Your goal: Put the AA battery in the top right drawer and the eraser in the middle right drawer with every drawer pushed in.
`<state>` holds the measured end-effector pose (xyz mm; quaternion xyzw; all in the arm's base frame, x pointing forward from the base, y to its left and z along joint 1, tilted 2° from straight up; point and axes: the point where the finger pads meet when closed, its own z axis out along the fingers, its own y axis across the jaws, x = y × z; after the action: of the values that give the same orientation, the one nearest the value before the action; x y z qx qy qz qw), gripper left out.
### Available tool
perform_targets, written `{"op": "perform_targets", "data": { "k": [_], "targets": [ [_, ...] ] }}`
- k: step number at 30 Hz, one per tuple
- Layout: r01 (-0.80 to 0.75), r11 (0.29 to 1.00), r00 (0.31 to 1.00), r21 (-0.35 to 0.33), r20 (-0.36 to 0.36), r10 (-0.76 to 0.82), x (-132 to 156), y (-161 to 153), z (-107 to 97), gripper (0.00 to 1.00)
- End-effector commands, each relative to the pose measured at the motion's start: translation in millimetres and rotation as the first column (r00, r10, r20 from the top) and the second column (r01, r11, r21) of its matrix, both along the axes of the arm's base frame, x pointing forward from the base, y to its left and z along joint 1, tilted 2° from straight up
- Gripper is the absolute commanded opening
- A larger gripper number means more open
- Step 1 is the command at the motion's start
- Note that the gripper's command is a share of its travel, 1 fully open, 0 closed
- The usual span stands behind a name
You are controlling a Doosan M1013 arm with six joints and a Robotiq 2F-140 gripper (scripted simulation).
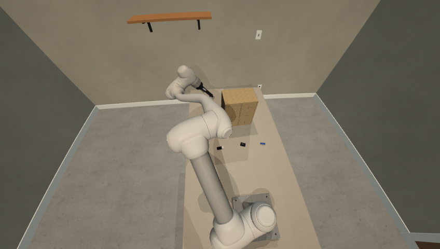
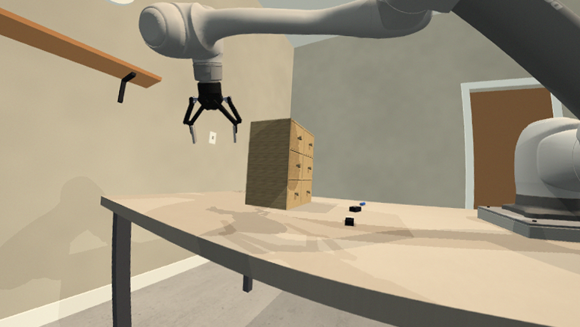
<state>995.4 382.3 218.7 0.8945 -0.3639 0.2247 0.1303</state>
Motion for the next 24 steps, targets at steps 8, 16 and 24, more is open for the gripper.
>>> {"op": "perform_targets", "data": {
  "k": [8, 16, 24],
  "targets": [
    [0.000, 1.000, 1.000, 0.000, 0.000, 0.000, 0.0, 0.0, 0.3, 1.00],
    [0.000, 1.000, 1.000, 0.000, 0.000, 0.000, 0.0, 0.0, 0.3, 1.00],
    [0.005, 1.000, 1.000, 0.000, 0.012, -0.005, 0.8, -1.2, 11.3, 1.00]
  ]
}}
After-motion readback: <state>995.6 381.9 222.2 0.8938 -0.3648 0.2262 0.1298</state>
